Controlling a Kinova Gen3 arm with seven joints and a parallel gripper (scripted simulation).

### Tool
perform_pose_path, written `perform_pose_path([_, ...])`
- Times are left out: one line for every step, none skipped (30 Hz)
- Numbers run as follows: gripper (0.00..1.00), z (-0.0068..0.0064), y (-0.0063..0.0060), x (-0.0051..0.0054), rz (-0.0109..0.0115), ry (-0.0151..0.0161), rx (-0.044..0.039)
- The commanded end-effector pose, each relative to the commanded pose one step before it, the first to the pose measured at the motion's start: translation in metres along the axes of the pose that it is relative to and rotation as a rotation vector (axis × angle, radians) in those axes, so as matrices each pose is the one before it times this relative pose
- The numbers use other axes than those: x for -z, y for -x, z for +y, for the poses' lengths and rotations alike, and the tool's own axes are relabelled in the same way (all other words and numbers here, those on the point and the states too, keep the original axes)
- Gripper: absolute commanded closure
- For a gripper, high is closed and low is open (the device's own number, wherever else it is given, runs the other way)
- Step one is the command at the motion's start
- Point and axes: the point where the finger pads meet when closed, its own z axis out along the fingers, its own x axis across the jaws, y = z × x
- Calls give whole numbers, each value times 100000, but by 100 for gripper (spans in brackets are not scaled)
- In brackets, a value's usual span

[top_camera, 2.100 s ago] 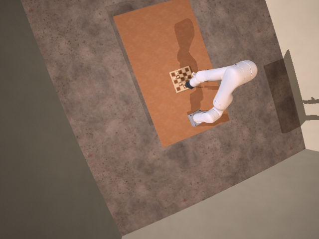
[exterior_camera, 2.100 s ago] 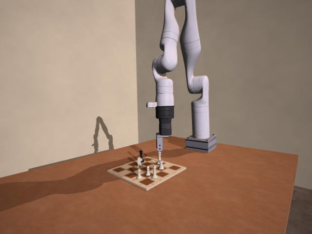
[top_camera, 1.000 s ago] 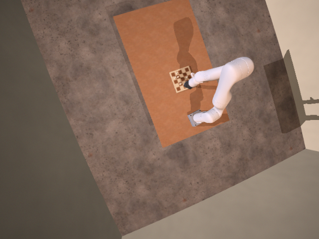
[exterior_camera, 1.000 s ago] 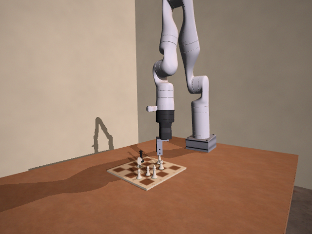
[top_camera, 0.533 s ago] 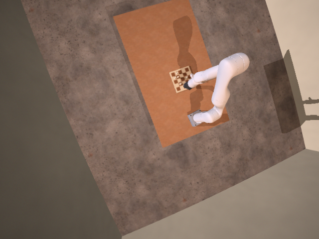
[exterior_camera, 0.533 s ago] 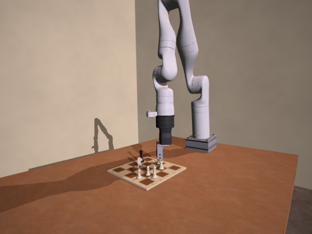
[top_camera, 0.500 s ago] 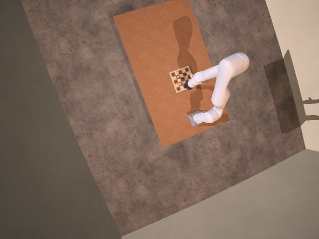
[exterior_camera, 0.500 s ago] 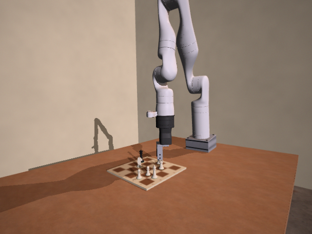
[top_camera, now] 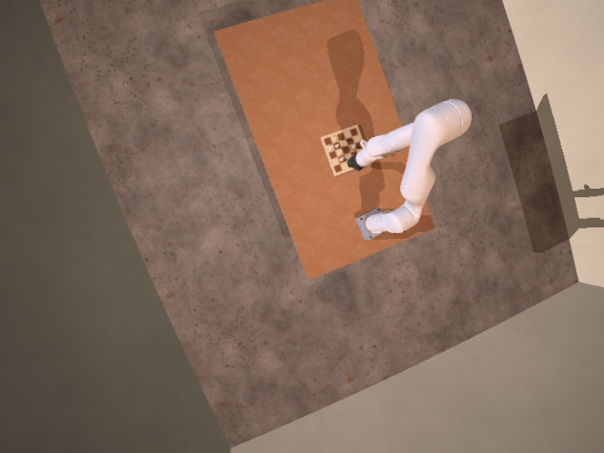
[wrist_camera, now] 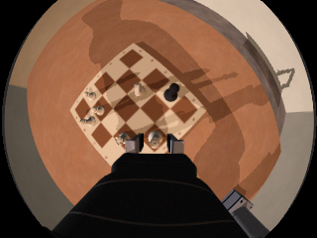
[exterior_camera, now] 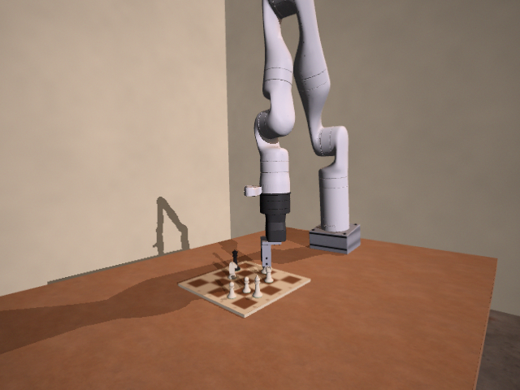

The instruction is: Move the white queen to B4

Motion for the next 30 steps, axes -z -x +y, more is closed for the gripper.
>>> perform_pose_path([21,-27,27,33,-90,-77,-7])
perform_pose_path([21,0,0,0,0,0,0])
perform_pose_path([21,0,0,0,0,0,0])
perform_pose_path([21,0,0,0,0,0,0])
perform_pose_path([21,0,0,0,0,0,0])
perform_pose_path([21,0,0,0,0,0,0])
perform_pose_path([21,0,0,0,0,0,0])
perform_pose_path([21,0,0,0,0,0,0])
perform_pose_path([21,0,0,0,0,0,0])
perform_pose_path([21,0,0,0,0,0,0])
perform_pose_path([21,0,0,0,0,0,0])
perform_pose_path([21,0,0,0,0,0,0])
perform_pose_path([21,0,0,0,0,0,0])
perform_pose_path([21,0,0,0,0,0,0])
perform_pose_path([21,0,0,0,0,0,0])
perform_pose_path([21,0,0,0,0,0,0])
perform_pose_path([21,0,0,0,0,0,0])
perform_pose_path([21,0,0,0,0,0,0])
perform_pose_path([21,0,0,0,0,0,0])
perform_pose_path([21,0,0,0,0,0,0])
perform_pose_path([100,0,0,0,0,0,0])
perform_pose_path([100,0,0,0,0,0,0])
perform_pose_path([100,0,0,0,0,0,0])
perform_pose_path([100,0,0,0,0,0,0])
perform_pose_path([100,0,0,0,0,0,0])
perform_pose_path([100,0,0,0,0,0,0])
perform_pose_path([100,0,0,0,0,0,0])
perform_pose_path([100,0,0,0,0,0,0])
perform_pose_path([100,0,0,0,0,0,0])
perform_pose_path([100,0,0,0,0,0,0])
